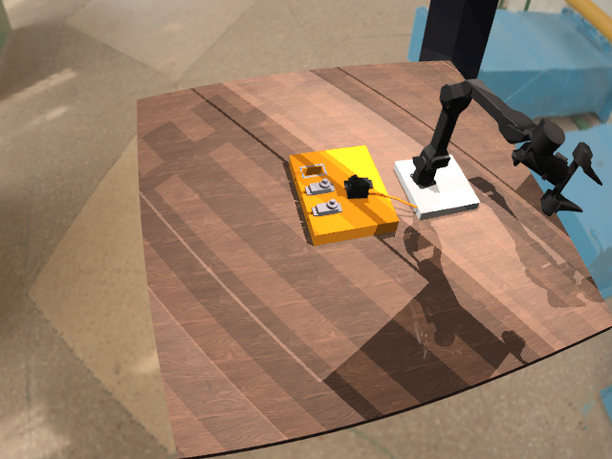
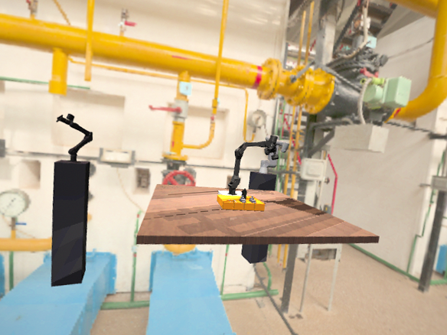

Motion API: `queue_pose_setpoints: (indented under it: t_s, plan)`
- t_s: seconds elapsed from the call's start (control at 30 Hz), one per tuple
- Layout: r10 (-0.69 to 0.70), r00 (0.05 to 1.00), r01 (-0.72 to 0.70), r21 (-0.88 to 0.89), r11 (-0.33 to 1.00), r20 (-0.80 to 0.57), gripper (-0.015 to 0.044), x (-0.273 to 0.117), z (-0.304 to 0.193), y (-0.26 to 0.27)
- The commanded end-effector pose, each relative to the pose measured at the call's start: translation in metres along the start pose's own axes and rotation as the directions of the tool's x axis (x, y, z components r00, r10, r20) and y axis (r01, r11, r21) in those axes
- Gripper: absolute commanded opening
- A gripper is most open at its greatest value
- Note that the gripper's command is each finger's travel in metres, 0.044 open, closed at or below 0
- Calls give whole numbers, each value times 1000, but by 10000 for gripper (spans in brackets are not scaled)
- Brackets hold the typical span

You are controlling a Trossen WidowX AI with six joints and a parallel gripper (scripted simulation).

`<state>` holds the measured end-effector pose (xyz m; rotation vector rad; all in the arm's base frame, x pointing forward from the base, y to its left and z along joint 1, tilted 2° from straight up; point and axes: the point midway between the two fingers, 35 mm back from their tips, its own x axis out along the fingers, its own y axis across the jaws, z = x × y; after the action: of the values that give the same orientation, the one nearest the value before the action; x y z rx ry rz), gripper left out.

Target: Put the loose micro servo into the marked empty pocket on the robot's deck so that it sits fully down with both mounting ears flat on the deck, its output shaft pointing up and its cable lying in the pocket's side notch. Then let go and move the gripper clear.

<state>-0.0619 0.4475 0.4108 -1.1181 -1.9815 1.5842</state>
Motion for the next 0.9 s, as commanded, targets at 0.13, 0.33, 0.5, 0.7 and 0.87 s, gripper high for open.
queue_pose_setpoints:
  t_s: [0.13,0.33,0.5,0.7,0.87]
  plan:
    - [29,999,-27,64,998,-30,440,-7,-9,10]
    - [108,989,-82,232,969,-101,440,-26,-28,36]
    - [175,972,-106,372,922,-157,440,-44,-43,59]
    - [257,942,-108,532,840,-216,440,-68,-58,85]
    - [324,910,-85,649,756,-258,440,-88,-68,106]
